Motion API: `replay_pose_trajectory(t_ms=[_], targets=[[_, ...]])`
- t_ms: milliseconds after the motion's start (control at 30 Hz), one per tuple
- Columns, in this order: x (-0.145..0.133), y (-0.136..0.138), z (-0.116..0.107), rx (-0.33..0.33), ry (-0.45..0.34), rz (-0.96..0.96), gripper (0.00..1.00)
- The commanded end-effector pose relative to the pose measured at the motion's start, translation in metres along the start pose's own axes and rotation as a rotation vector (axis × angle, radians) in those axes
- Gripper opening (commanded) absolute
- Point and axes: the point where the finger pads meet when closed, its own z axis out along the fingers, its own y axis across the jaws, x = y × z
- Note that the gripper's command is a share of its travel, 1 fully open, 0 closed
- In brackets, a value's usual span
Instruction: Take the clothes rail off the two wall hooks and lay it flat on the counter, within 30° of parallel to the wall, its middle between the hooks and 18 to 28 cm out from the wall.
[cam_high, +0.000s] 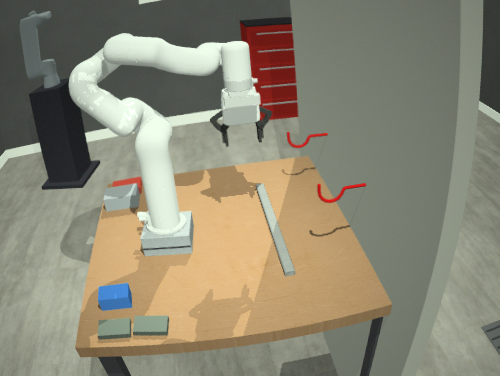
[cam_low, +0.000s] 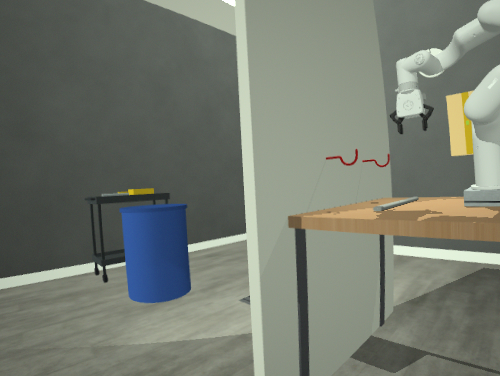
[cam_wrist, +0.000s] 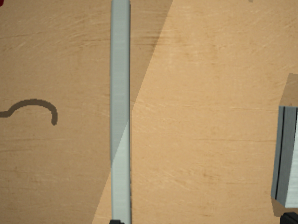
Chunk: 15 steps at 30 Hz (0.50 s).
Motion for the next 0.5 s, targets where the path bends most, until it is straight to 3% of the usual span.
replay_pose_trajectory(t_ms=[0,467], targets=[[0.000,0.007,-0.019,0.003,0.000,0.000,1.00],[0.000,0.024,-0.055,0.003,0.000,0.000,1.00]])
